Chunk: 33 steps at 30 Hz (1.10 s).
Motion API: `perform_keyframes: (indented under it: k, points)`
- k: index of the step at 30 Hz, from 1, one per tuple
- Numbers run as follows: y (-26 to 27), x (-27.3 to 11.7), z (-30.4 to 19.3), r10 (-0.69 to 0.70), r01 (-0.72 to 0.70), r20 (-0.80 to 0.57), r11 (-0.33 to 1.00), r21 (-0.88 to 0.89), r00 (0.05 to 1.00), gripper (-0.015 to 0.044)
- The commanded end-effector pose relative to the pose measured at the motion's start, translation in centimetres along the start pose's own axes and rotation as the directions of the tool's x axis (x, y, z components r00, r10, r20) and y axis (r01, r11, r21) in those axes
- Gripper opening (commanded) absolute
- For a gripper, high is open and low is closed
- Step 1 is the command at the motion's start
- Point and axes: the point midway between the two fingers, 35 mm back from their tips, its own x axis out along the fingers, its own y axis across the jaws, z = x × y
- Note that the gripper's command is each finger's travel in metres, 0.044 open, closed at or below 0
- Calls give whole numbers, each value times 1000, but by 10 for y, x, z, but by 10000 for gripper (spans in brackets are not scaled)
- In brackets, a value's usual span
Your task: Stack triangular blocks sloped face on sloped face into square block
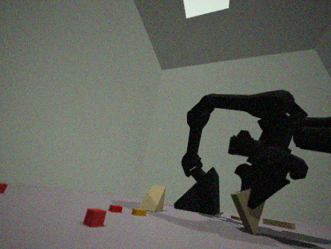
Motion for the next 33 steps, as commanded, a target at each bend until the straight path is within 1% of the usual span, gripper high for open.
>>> perform_keyframes:
  k: [1,2,3,19,29,31,33]
  points:
    - [-1,-4,-8,62,-48,121,993,-111,991,0]
    - [-1,-5,-9,68,-52,129,991,-124,989,0]
    - [0,-1,-3,21,-19,53,999,-47,998,26]
    - [0,-1,-3,21,-19,53,999,-47,998,440]
    - [0,-3,-2,24,-22,51,999,-49,998,440]
    - [1,-20,7,43,-40,37,997,-62,998,440]
    - [0,-50,24,77,-76,9,993,-87,997,440]
